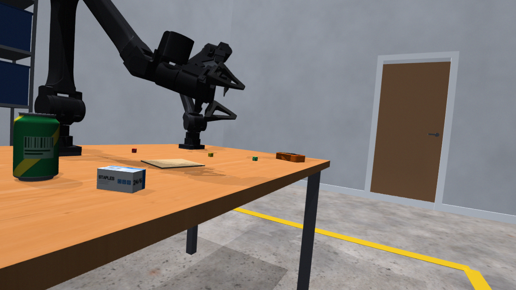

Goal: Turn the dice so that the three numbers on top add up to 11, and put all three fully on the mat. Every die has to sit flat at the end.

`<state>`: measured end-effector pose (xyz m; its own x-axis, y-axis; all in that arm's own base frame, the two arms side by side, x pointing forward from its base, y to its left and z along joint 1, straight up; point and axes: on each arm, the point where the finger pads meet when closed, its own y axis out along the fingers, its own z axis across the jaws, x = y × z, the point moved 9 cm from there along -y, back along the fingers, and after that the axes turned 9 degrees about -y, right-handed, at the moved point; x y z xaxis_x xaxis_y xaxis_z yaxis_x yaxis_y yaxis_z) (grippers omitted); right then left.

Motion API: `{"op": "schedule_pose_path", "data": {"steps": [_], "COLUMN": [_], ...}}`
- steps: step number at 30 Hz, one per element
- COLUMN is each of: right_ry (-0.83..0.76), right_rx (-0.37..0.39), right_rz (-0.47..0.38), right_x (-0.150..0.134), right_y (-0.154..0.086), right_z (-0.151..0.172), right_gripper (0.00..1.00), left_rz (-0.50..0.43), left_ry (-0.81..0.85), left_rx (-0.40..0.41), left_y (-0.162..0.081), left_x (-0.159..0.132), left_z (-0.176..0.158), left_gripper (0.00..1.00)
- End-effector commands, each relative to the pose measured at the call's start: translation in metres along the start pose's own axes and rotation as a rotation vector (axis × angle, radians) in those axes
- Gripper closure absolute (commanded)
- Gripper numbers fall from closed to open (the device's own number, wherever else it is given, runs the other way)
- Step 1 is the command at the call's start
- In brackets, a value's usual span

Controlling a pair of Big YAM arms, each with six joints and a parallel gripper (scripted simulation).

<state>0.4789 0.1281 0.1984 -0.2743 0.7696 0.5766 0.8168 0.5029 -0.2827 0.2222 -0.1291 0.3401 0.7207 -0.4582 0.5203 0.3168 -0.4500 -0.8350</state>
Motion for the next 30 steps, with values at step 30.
{"op": "schedule_pose_path", "data": {"steps": [30], "right_ry": [-0.003], "right_rx": [-0.009], "right_rz": [-0.006], "right_x": [0.003], "right_y": [0.0], "right_z": [-0.004], "right_gripper": [0.0], "left_rz": [-0.527], "left_ry": [-0.6], "left_rx": [0.695], "left_y": [-0.134], "left_x": [0.01], "left_z": [0.248], "left_gripper": [0.0]}}
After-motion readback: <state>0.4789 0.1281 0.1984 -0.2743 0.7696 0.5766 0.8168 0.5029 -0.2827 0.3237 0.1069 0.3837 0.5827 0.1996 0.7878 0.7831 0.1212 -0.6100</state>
